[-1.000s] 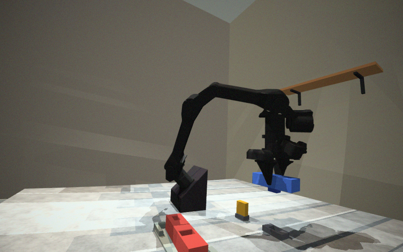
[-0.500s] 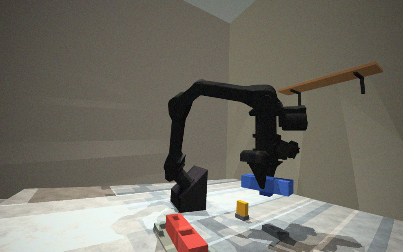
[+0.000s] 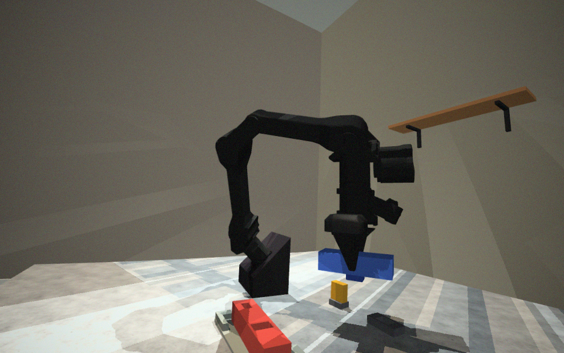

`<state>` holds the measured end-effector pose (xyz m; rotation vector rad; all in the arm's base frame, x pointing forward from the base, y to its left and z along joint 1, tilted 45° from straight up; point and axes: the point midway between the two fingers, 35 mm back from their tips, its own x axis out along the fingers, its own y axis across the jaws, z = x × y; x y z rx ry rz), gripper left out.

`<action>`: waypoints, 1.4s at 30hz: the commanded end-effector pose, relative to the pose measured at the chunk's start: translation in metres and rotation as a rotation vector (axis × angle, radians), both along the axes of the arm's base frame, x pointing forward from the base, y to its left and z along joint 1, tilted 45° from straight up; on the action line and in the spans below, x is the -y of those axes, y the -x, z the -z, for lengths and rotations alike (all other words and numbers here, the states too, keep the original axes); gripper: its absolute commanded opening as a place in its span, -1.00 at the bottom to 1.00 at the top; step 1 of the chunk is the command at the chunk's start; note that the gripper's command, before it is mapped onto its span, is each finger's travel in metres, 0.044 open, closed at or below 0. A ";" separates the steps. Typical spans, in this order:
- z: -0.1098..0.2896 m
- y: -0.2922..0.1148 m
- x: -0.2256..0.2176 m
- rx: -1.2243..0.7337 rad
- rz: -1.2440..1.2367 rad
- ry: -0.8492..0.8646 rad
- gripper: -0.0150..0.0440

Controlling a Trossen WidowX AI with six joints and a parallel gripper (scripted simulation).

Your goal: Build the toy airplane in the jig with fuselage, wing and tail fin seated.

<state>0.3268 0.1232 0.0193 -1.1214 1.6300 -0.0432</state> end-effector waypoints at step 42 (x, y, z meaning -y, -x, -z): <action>-0.074 0.019 0.121 -0.526 -0.572 0.068 -0.49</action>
